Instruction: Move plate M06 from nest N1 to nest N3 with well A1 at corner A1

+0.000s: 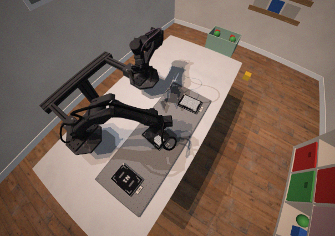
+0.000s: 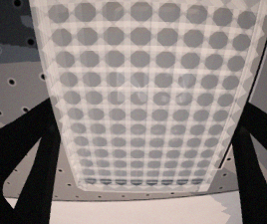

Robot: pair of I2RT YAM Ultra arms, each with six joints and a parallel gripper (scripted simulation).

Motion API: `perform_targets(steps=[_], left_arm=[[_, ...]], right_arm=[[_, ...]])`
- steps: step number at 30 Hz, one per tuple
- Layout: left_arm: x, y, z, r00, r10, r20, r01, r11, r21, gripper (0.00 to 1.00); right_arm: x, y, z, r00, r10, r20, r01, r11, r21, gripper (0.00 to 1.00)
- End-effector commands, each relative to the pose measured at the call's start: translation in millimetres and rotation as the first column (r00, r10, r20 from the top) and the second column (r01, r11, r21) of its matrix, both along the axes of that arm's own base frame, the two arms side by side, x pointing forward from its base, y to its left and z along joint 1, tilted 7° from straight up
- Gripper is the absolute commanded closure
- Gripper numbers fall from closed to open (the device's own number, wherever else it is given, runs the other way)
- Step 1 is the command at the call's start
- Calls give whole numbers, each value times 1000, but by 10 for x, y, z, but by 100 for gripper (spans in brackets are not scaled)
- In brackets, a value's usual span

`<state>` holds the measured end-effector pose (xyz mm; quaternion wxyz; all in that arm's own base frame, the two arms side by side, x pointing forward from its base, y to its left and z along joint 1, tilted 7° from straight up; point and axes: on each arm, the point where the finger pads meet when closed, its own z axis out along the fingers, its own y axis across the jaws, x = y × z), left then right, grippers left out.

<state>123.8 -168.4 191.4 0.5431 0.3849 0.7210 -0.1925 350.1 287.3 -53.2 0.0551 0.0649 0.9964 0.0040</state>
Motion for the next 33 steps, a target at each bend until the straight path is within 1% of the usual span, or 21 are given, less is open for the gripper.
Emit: perform_targets(steps=[1,7,9,16,22,25,29,33], left_arm=[[-9,39,138,1000,6,7,-5,999,-37,0],[-9,39,138,1000,6,7,-5,999,-37,0],[-9,39,138,1000,6,7,-5,999,-37,0],[-9,39,138,1000,6,7,-5,999,-37,0],[-9,39,138,1000,6,7,-5,999,-37,0],[-9,39,138,1000,6,7,-5,999,-37,0],[-9,39,138,1000,6,7,-5,999,-37,0],[-9,39,138,1000,6,7,-5,999,-37,0]], right_arm=[[19,26,72,1000,2,13,-2,1000,11,18],[23,30,62,1000,6,26,-6,1000,22,18],[7,13,-54,1000,10,13,-10,1000,10,18],[105,35,-181,1000,5,20,-5,1000,17,18],[43,-34,-274,1000,-6,-16,5,1000,-15,18],[57,-23,-274,1000,-6,-11,6,1000,-11,18],[47,46,-82,1000,-7,-10,7,1000,-11,18],[47,46,-82,1000,-7,-10,7,1000,-11,18]])
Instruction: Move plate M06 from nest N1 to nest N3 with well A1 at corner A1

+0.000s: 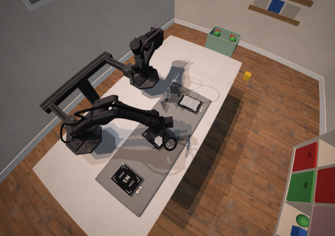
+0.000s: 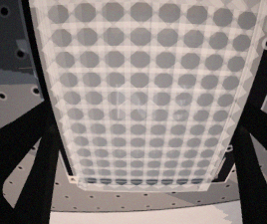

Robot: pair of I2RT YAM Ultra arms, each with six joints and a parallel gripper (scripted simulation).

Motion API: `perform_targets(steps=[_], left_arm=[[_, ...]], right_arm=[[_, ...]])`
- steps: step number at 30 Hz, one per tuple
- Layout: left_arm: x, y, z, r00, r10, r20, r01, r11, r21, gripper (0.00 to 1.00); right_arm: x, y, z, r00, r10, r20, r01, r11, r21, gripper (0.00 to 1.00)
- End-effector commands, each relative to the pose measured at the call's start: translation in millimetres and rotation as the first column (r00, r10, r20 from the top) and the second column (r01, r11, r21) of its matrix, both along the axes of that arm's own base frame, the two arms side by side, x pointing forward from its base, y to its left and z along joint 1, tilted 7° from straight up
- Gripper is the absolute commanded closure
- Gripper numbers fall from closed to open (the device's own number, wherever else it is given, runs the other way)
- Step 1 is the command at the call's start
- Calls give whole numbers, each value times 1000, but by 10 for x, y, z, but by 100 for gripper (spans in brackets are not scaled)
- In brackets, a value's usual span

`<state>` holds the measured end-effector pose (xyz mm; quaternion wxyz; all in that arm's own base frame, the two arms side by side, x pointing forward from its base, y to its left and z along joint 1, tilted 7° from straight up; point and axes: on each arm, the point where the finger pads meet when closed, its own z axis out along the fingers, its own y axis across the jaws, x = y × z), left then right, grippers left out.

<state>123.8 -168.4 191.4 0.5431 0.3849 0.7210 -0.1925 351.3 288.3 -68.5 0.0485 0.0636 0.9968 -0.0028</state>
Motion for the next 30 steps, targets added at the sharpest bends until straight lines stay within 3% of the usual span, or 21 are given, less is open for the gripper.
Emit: perform_targets(steps=[1,30], left_arm=[[-9,39,139,1000,6,7,-5,999,-37,0],[-9,39,139,1000,6,7,-5,999,-37,0]], right_arm=[[35,36,72,1000,-9,4,9,1000,2,18],[16,61,242,1000,-2,12,2,1000,7,18]])
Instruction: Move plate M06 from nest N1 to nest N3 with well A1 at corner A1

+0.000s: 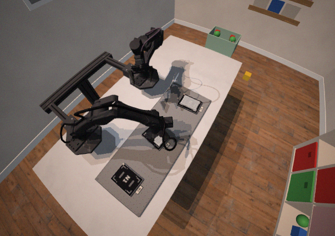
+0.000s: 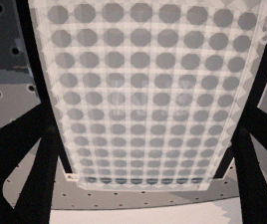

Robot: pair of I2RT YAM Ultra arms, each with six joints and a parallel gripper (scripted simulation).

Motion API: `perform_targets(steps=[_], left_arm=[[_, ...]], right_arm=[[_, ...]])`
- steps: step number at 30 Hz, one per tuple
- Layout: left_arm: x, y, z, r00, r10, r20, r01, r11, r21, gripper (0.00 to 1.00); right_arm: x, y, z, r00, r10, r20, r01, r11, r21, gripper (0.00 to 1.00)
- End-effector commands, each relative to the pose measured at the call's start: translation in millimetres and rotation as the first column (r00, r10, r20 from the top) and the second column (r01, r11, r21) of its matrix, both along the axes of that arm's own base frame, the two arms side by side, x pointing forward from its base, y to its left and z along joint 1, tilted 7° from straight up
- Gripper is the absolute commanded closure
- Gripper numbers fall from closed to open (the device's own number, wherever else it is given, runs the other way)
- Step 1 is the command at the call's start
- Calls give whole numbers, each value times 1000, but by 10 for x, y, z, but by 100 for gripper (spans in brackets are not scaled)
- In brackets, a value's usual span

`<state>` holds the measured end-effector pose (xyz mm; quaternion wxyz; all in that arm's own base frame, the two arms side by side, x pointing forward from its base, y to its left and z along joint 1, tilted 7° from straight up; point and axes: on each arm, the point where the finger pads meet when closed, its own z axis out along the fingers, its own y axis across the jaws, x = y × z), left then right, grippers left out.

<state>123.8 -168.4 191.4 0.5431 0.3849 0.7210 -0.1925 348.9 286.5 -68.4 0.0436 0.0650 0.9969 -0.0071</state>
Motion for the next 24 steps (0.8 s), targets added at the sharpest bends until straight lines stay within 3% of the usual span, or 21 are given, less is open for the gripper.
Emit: perform_targets(steps=[1,24], left_arm=[[-9,39,139,1000,6,7,-5,999,-37,0],[-9,39,139,1000,6,7,-5,999,-37,0]], right_arm=[[39,79,240,1000,1,23,-1,1000,14,18],[-21,15,289,1000,8,19,-8,1000,26,18]])
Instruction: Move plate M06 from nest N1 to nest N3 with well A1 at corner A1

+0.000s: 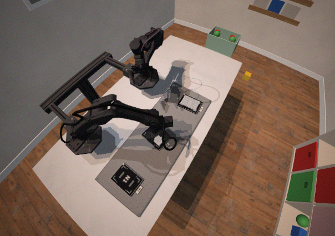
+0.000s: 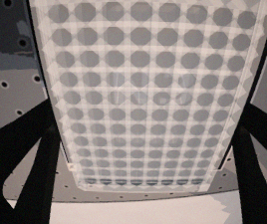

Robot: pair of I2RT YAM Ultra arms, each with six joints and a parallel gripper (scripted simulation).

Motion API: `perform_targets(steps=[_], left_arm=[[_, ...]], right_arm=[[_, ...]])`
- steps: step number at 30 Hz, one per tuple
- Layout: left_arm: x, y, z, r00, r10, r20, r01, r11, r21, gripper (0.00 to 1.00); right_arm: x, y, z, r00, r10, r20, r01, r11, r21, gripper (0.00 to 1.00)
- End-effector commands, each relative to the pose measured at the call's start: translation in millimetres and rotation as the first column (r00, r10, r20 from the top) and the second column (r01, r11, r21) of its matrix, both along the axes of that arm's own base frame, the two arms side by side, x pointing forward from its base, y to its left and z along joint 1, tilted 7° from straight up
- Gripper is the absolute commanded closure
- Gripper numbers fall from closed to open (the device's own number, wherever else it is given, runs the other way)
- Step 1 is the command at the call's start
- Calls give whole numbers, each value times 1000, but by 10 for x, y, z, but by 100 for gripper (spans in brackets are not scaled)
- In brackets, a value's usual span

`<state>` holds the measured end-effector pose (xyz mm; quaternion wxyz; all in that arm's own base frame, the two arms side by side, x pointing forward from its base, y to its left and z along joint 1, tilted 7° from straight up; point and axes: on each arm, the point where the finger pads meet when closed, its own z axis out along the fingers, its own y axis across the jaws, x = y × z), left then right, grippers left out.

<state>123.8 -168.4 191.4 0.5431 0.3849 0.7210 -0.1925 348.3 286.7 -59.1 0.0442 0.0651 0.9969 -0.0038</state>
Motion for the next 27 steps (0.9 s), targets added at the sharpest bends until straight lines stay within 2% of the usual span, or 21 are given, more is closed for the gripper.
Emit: perform_targets(steps=[1,23,24,27], left_arm=[[-9,39,139,1000,6,7,-5,999,-37,0],[-9,39,139,1000,6,7,-5,999,-37,0],[-9,39,139,1000,6,7,-5,999,-37,0],[-9,39,139,1000,6,7,-5,999,-37,0]], right_arm=[[-16,10,204,1000,8,18,-8,1000,20,18],[-20,5,215,1000,7,19,-8,1000,20,18],[-25,-9,142,1000,5,13,-5,1000,11,18],[23,12,149,999,2,40,-3,1000,23,18]])
